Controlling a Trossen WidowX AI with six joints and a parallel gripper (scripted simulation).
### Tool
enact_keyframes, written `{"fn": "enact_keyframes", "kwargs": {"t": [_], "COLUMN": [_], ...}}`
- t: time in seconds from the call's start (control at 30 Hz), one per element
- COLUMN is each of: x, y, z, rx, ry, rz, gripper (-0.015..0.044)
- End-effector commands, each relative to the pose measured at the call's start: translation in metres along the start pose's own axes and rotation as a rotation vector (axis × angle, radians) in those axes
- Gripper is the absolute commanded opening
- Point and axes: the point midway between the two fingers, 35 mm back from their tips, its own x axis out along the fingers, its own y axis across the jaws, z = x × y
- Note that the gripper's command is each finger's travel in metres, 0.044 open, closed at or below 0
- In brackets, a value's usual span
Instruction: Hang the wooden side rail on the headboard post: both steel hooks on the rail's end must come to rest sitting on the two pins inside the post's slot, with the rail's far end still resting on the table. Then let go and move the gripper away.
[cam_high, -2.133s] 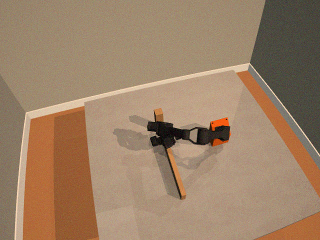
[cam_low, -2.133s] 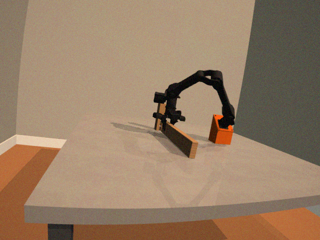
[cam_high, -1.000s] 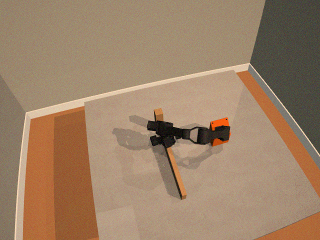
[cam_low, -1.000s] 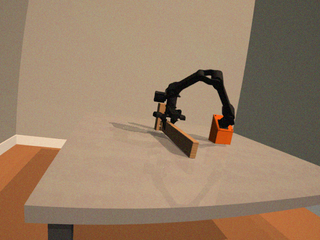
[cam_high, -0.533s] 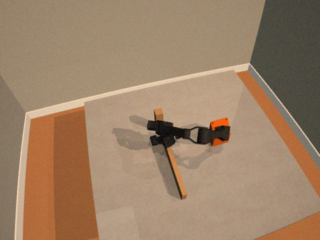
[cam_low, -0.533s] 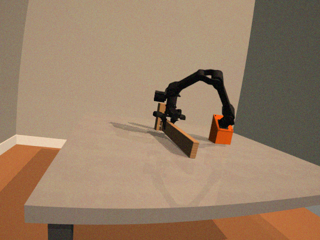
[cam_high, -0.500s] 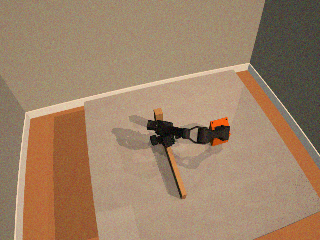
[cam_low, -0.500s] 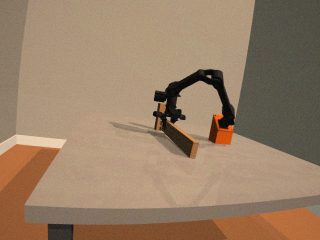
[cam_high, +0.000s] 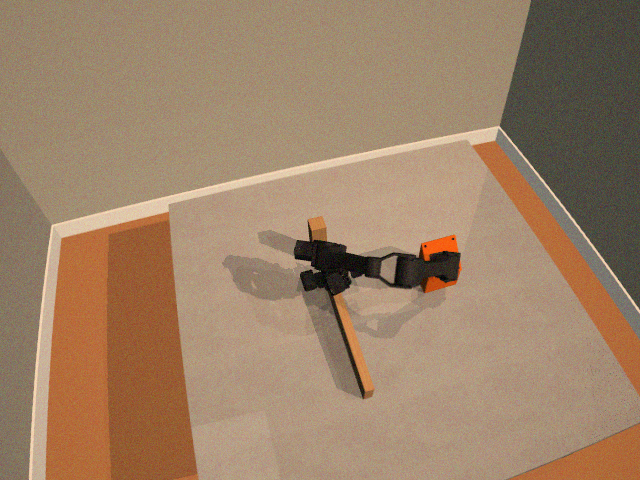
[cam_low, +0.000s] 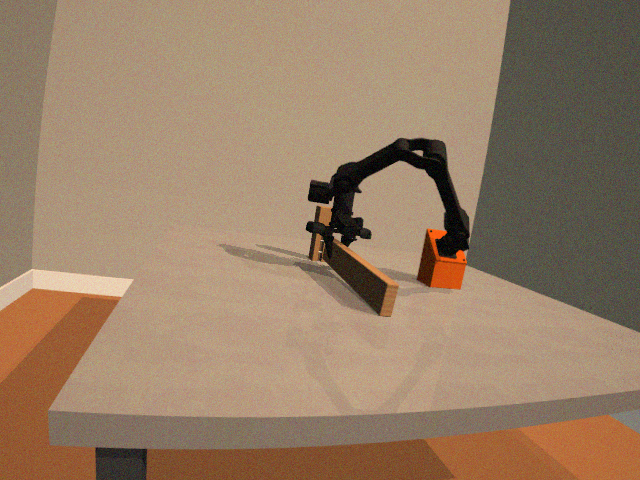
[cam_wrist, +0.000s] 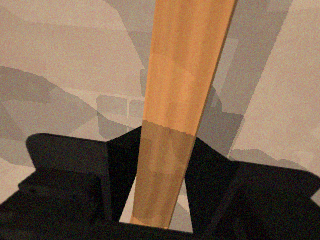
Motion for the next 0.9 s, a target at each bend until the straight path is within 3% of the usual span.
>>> {"fn": "enact_keyframes", "kwargs": {"t": [0.0,0.87], "x": [-0.0044,-0.0077], "y": [-0.0019,-0.0015], "z": [-0.0013,-0.0017], "rx": [-0.016,-0.016], "ry": [0.008,0.008], "rz": [-0.008,-0.008], "gripper": [0.0000,0.0000]}}
